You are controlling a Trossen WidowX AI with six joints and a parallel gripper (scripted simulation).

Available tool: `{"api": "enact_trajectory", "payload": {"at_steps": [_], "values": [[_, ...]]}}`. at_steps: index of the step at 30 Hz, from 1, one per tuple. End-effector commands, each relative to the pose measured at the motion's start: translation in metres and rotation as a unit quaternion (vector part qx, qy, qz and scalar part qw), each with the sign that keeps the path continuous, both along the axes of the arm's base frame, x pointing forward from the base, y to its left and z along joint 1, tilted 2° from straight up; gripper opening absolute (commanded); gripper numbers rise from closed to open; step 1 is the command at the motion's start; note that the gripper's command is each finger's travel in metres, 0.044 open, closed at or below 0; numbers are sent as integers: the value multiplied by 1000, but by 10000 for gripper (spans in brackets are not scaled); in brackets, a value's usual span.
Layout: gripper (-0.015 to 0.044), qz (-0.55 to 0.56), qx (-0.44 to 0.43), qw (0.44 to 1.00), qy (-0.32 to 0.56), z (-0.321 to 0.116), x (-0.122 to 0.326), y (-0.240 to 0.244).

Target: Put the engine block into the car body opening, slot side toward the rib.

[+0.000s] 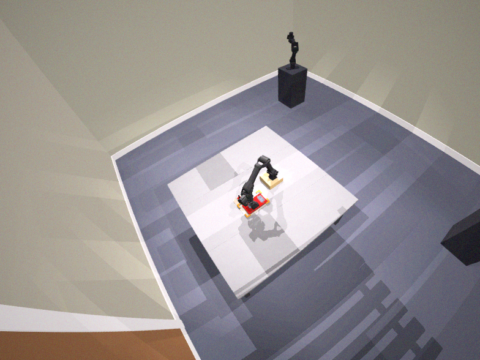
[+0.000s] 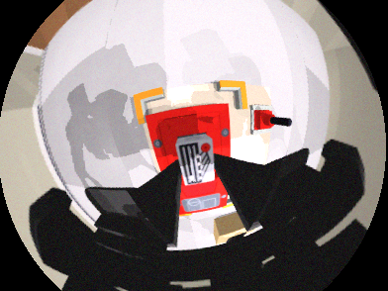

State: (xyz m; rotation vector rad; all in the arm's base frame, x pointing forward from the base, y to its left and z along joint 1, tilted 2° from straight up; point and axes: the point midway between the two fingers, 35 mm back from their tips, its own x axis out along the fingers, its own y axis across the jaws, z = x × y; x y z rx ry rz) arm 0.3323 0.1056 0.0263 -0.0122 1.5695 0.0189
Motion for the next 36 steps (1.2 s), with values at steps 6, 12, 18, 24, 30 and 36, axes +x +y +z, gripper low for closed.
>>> {"api": "enact_trajectory", "payload": {"at_steps": [6,12,18,24,30,36], "values": [[158,-1,2,1000,0,-2,0,0],[158,-1,2,1000,0,-3,0,0],[158,-2,2,1000,0,-4,0,0],[158,-2,2,1000,0,-5,0,0],[158,-2,2,1000,0,-7,0,0],[158,-2,2,1000,0,-8,0,0]]}}
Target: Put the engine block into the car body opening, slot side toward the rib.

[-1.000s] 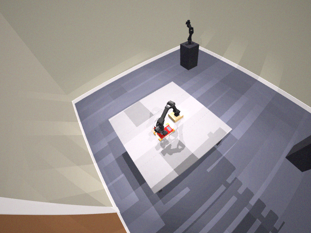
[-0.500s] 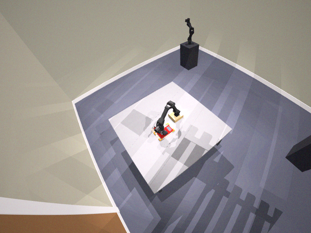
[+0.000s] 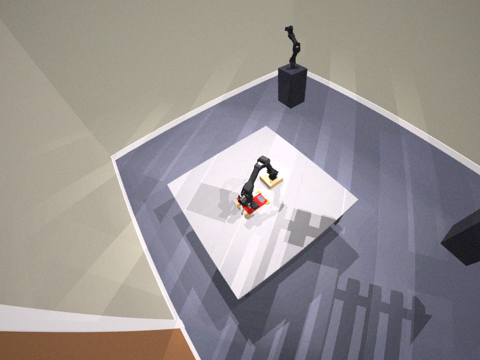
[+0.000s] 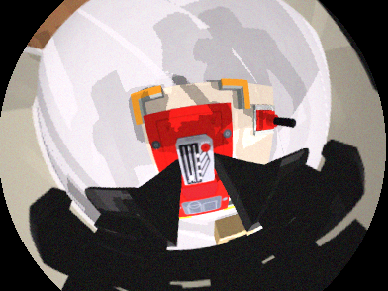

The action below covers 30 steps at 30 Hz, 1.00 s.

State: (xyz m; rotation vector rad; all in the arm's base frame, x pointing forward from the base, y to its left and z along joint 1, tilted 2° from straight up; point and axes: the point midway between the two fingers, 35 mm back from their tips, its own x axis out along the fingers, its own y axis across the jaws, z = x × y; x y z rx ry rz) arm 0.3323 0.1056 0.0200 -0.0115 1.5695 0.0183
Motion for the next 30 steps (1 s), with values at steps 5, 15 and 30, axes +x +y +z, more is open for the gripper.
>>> {"api": "enact_trajectory", "payload": {"at_steps": [5,15,30], "values": [[263,0,0,1000,0,0,0,0],[440,0,0,1000,0,0,0,0],[440,-2,1,1000,0,13,-1,-1]]}}
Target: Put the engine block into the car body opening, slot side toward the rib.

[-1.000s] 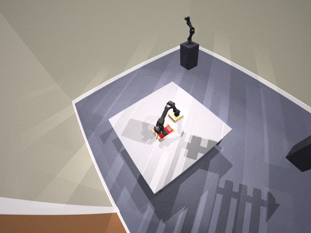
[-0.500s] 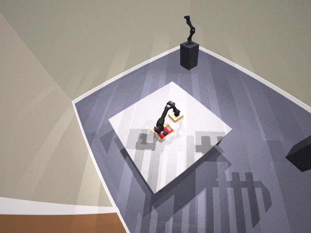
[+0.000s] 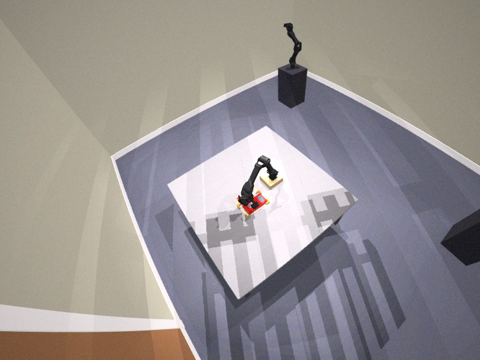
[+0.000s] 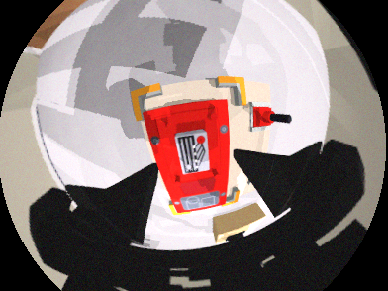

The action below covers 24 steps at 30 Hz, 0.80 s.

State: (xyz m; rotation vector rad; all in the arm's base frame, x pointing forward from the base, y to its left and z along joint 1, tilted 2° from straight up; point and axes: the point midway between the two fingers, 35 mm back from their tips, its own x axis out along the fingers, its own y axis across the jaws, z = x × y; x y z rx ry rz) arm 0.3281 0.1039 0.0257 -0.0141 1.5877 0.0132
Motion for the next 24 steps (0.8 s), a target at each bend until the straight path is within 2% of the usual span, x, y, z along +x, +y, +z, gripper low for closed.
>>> {"api": "enact_trajectory", "payload": {"at_steps": [1,15,24], "values": [[440,-1,4,1000,-9,8,3,1],[440,-1,4,1000,-9,8,3,1],[204,-1,4,1000,-9,8,3,1]]}}
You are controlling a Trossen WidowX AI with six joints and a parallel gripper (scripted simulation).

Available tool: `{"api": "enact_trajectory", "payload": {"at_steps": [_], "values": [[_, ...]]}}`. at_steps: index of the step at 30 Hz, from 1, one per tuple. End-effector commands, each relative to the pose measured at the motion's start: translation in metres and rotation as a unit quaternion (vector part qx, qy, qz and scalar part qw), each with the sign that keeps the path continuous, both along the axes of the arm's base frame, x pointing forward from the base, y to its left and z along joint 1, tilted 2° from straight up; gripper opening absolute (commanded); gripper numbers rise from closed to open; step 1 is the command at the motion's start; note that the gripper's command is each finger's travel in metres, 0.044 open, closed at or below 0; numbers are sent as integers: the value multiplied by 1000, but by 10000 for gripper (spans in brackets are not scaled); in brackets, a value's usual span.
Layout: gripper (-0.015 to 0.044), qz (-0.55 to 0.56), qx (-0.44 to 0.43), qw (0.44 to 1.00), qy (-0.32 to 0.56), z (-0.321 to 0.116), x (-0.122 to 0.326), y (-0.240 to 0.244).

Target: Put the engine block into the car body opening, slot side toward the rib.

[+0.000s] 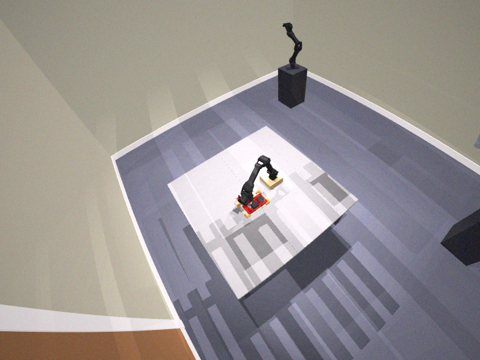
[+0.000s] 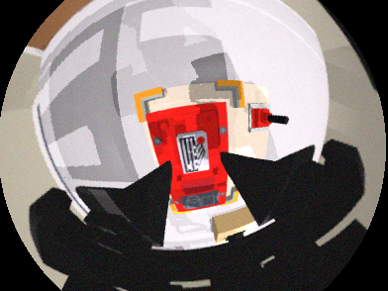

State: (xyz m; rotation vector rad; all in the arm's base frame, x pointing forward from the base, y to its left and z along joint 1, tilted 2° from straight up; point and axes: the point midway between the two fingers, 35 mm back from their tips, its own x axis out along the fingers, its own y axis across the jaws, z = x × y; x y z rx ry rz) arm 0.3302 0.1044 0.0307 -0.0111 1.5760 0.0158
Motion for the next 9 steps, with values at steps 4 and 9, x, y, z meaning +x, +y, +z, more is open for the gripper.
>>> {"api": "enact_trajectory", "payload": {"at_steps": [4,9], "values": [[99,-1,2,1000,-3,3,1,1],[0,-1,2,1000,-3,3,1,1]]}}
